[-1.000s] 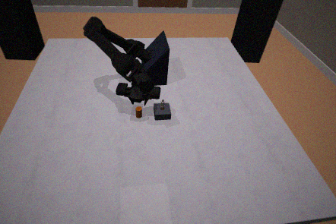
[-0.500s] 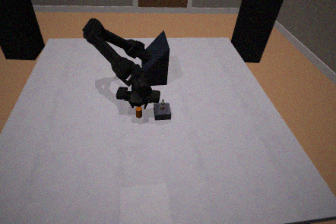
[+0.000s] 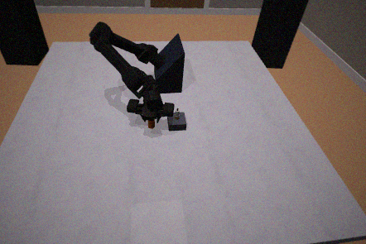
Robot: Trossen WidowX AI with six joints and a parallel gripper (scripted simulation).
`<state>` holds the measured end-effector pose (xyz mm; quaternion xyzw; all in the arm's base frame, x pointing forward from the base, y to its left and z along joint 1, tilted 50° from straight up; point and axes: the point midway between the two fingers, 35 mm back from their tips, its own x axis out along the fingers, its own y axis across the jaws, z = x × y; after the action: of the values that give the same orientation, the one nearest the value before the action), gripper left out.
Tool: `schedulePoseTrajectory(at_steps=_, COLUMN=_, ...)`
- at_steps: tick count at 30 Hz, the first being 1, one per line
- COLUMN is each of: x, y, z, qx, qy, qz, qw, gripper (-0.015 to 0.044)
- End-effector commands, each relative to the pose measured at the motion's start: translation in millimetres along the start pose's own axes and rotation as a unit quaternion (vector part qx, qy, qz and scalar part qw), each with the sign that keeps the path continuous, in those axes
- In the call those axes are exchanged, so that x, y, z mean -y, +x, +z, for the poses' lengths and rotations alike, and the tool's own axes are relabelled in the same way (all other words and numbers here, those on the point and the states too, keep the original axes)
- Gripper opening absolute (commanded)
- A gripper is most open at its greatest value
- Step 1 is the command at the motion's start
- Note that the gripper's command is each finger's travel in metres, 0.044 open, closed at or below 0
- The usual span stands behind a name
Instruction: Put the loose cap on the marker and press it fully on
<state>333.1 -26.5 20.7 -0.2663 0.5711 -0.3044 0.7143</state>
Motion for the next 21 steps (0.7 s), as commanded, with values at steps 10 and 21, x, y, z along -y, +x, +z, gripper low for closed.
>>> schedulePoseTrajectory(at_steps=10, x=0.4, y=17.0, z=-1.9, qx=-0.002, qy=-0.005, qz=-0.004, qw=1.000, gripper=0.0195)
schedulePoseTrajectory(at_steps=21, x=0.5, y=17.0, z=-1.9, qx=-0.002, qy=-0.005, qz=-0.004, qw=1.000, gripper=0.0083)
